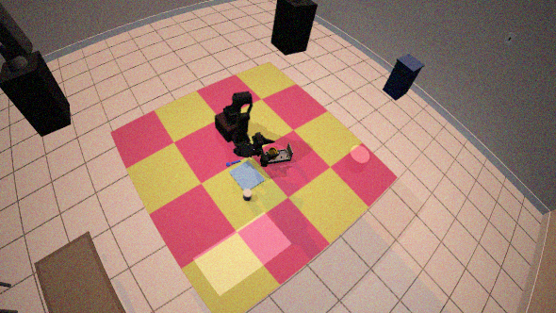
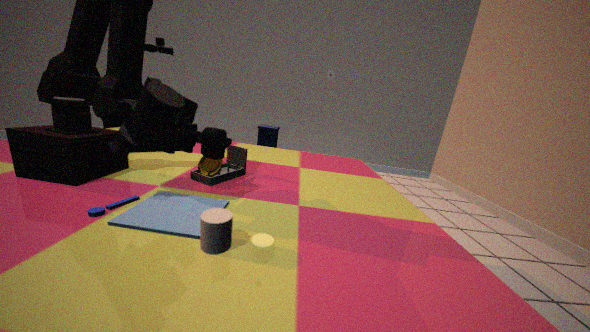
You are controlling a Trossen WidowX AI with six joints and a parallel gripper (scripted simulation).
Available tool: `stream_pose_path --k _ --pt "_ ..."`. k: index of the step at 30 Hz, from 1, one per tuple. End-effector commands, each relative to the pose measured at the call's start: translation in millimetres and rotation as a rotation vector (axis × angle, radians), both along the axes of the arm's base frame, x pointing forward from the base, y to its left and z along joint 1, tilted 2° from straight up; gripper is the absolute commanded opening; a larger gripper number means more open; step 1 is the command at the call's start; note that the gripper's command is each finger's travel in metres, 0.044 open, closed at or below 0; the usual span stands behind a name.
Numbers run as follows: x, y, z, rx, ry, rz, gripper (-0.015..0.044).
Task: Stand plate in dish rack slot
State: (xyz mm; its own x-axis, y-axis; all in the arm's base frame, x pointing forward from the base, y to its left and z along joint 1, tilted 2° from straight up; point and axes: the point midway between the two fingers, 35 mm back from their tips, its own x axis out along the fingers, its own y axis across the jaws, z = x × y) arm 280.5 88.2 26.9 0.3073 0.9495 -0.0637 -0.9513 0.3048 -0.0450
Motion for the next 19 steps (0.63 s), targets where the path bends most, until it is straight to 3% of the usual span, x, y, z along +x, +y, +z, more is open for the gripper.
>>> stream_pose_path --k 1,6,19 --pt "-1 0 22 0.004 0.005 0.003 0.04" --pt "-2 -1 54 0.005 0.007 0.002 0.04" --pt "39 -15 51 -0.117 0.28 -0.197 0.04"
